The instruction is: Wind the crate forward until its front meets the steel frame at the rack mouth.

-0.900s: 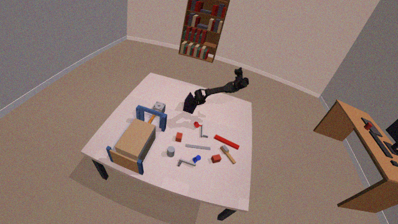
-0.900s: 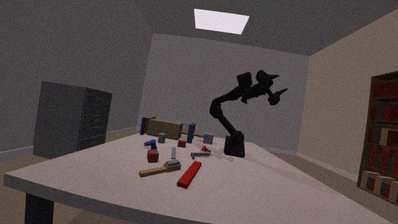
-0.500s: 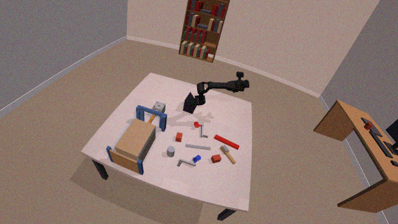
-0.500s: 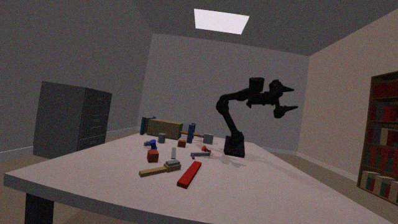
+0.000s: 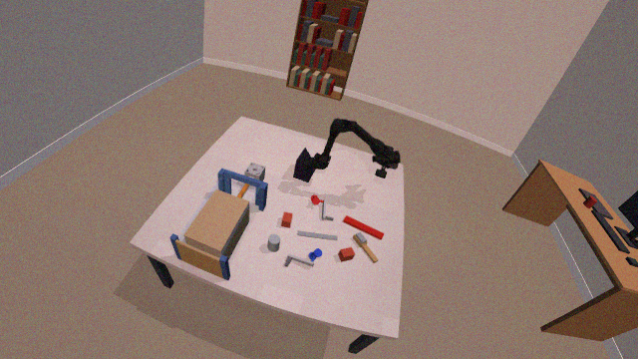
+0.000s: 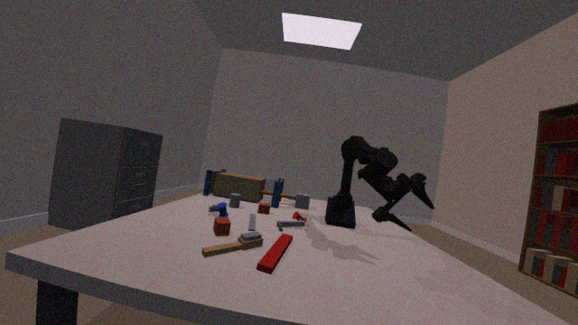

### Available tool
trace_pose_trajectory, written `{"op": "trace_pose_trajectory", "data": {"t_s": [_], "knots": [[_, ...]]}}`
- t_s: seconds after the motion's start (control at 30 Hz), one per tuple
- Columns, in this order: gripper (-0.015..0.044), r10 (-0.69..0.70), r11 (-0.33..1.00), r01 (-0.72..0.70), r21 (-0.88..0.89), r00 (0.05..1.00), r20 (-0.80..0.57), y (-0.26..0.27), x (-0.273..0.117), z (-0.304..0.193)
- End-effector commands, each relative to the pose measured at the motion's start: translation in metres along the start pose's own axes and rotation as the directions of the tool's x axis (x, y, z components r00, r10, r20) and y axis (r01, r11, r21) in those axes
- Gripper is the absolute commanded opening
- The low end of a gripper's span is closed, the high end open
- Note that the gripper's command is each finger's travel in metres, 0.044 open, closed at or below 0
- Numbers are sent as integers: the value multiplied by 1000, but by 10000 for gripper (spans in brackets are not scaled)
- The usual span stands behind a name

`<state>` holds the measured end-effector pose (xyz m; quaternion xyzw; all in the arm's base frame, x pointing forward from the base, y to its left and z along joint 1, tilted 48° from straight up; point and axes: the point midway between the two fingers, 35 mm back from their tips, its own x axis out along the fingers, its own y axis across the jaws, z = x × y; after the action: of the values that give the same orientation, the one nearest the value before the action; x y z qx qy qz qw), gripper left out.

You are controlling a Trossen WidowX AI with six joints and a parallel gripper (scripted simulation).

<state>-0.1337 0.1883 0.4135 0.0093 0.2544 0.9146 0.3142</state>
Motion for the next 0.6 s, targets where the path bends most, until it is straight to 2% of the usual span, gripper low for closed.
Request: {"op": "trace_pose_trajectory", "data": {"t_s": [0.0,0.13,0.3,0.57], "knots": [[440,-204,975,205,87,979,-28,-73,-2,-4],[440,-373,906,377,191,926,-55,-137,-23,-12],[440,-541,768,538,347,835,-99,-206,-67,-30],[440,-699,496,655,570,691,-186,-276,-158,-80]]}}
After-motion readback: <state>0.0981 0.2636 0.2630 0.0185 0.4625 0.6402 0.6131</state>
